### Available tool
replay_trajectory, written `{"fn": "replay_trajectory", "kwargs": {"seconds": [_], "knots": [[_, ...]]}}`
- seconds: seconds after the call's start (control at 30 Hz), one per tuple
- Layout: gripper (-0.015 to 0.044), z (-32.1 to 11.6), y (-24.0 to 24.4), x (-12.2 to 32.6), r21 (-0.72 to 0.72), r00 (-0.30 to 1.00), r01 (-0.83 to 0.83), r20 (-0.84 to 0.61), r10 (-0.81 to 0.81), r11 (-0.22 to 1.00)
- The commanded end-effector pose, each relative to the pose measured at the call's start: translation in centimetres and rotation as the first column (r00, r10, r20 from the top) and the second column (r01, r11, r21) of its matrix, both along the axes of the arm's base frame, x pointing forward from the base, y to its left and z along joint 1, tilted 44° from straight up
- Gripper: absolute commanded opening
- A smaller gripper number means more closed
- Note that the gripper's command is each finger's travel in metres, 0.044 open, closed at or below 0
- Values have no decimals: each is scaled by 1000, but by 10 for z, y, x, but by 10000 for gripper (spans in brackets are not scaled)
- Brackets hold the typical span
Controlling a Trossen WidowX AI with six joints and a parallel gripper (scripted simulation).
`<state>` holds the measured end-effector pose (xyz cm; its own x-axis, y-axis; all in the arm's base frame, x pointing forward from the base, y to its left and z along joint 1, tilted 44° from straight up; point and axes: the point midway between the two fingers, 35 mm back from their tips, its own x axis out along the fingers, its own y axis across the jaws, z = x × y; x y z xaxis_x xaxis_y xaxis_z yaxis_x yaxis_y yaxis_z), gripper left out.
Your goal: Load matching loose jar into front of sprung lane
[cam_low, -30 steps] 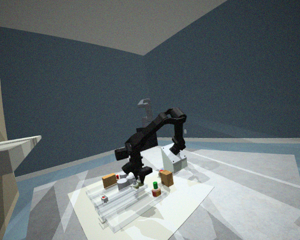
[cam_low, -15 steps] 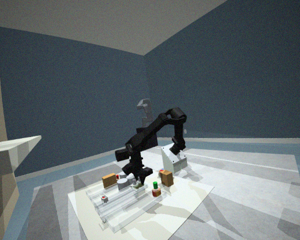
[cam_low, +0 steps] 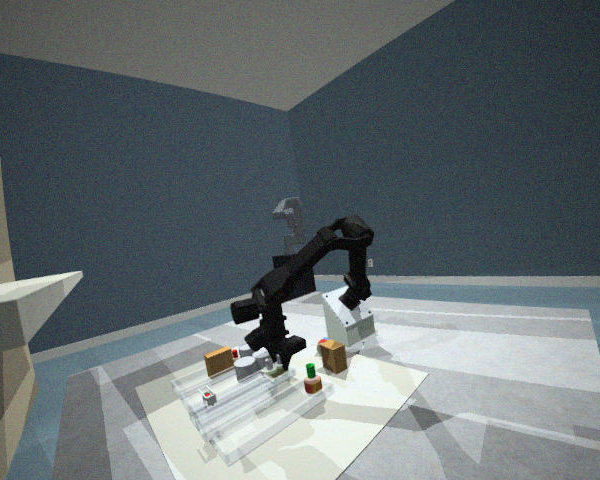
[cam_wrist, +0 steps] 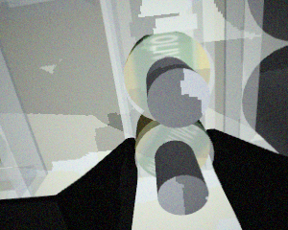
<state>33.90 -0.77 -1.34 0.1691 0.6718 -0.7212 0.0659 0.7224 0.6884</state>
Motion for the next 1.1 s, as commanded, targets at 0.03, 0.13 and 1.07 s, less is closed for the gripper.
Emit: {"fn": "replay_trajectory", "kwargs": {"seconds": [0.03, 0.13, 1.07], "knots": [[0, 1, 1, 1, 6, 1000, 2, 9, -2, 1000], [0, 1, 1, 1, 6, 1000, 2, 9, -2, 1000], [0, 0, 2, -4, 6, 1000, 2, 8, -2, 1000]]}}
